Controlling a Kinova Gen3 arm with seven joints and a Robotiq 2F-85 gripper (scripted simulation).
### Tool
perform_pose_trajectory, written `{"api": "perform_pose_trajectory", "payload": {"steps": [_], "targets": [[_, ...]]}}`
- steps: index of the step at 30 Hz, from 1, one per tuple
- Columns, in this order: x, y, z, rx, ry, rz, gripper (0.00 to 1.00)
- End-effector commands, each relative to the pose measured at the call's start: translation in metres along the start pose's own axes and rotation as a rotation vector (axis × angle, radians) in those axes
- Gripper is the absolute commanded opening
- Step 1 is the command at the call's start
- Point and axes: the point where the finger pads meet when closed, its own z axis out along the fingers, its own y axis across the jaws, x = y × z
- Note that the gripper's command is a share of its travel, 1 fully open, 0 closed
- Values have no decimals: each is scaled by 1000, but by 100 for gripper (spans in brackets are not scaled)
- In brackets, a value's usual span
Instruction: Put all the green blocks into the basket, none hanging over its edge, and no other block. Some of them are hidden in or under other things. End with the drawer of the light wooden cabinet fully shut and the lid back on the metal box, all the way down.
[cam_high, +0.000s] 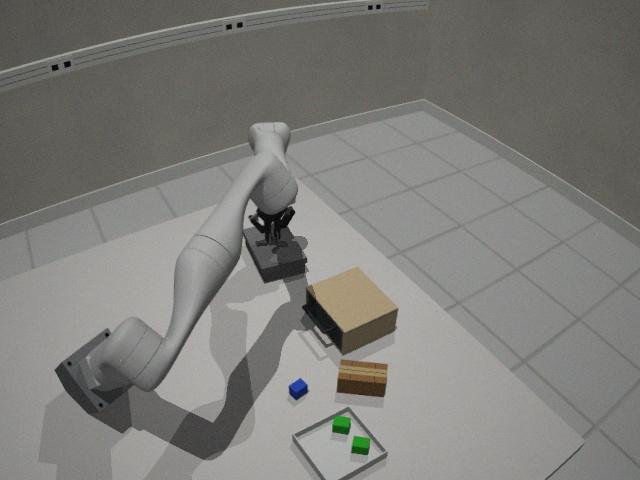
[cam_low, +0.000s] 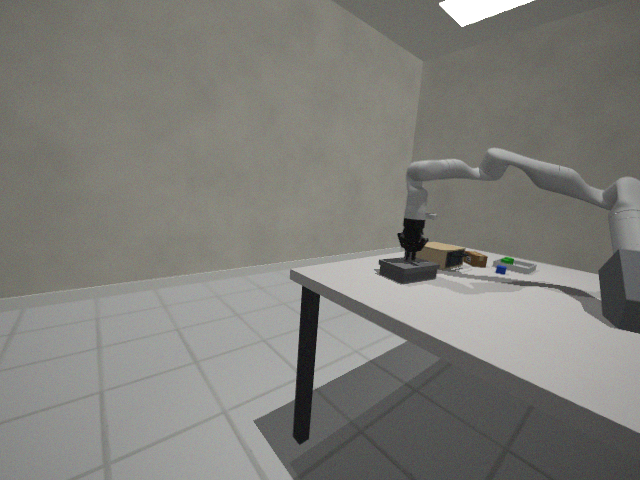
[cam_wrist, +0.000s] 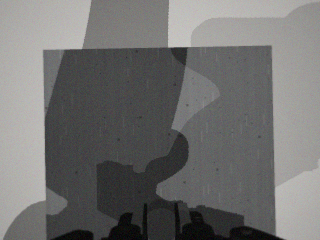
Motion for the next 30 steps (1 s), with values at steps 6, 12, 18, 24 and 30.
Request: {"api": "perform_pose_trajectory", "payload": {"steps": [6, 12, 18, 24, 30], "targets": [[0, -2, 3, 7, 0, 5, 10], [0, -2, 4, 7, 0, 5, 10], [0, -2, 4, 7, 0, 5, 10], [0, -2, 4, 7, 0, 5, 10], [0, -2, 4, 7, 0, 5, 10]]}}
